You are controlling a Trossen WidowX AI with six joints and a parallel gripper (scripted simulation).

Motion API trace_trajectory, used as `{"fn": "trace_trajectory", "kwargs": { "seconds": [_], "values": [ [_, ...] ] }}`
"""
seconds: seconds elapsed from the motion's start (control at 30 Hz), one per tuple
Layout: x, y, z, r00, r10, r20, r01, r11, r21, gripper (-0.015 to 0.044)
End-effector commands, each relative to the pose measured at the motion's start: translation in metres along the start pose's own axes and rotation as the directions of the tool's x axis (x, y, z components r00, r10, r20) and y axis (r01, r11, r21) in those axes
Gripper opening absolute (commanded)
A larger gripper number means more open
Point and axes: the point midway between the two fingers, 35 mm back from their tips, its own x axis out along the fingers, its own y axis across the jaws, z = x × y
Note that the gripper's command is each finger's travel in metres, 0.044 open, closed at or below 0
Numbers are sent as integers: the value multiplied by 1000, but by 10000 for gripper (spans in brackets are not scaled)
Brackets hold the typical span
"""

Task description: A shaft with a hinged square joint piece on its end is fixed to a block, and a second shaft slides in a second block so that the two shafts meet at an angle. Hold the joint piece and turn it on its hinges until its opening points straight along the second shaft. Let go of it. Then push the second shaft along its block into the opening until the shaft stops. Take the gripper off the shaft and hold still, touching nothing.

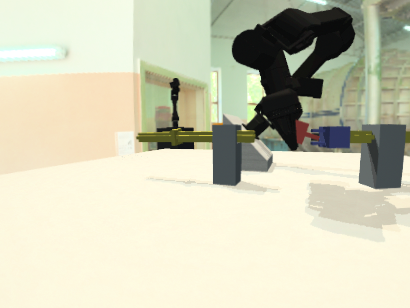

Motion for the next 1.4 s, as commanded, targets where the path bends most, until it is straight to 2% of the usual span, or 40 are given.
{"fn": "trace_trajectory", "kwargs": {
  "seconds": [0.0,0.37,0.73,0.97,1.2,1.37],
  "values": [
    [0,0,0,1000,0,-1,0,1000,0,147],
    [0,0,0,1000,0,-1,0,1000,0,436],
    [0,0,0,1000,1,-6,-1,1000,0,440],
    [-9,1,4,976,20,-216,-21,1000,-2,440],
    [-26,0,11,903,-9,-429,5,1000,-10,440],
    [-28,0,12,894,-11,-448,7,1000,-10,440]
  ]
}}
